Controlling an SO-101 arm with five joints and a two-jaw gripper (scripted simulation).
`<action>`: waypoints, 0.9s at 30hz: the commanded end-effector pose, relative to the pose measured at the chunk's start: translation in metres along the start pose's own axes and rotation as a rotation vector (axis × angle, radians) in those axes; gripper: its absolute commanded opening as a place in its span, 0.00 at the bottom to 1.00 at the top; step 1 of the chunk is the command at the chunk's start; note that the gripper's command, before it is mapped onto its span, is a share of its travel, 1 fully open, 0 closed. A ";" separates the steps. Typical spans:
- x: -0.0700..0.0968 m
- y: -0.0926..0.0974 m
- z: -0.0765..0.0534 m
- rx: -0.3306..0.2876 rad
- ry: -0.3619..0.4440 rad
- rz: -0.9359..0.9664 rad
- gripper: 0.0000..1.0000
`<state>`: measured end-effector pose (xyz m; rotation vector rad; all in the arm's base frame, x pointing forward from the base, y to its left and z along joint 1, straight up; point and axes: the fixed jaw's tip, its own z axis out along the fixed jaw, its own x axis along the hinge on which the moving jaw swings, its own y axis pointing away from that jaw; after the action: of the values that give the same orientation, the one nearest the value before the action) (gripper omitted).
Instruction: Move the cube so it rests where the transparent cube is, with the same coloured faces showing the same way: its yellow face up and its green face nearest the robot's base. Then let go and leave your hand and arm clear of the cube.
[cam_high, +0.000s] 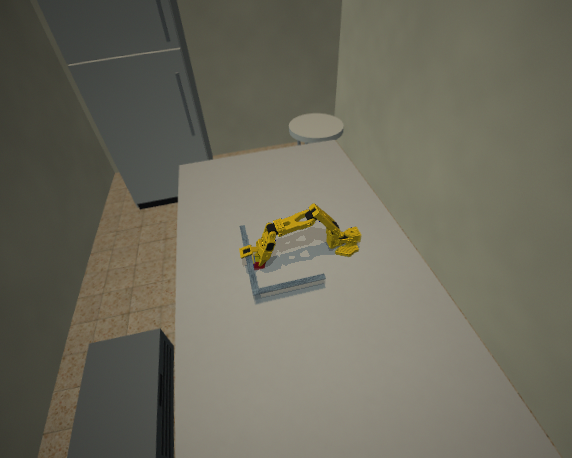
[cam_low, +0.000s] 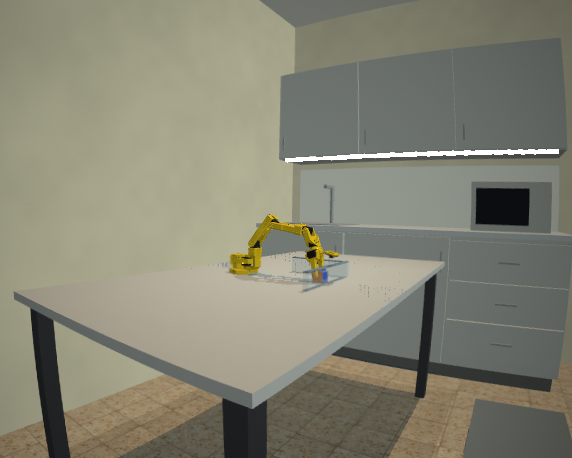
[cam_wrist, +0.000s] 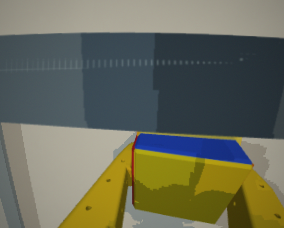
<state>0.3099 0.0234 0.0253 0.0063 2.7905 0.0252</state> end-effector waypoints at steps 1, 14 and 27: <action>-0.014 0.000 -0.014 -0.004 -0.076 0.003 0.25; -0.014 0.000 -0.014 -0.004 -0.076 0.003 0.30; -0.014 0.000 -0.014 -0.004 -0.076 0.003 0.35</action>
<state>0.3096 0.0233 0.0249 0.0067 2.7918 0.0247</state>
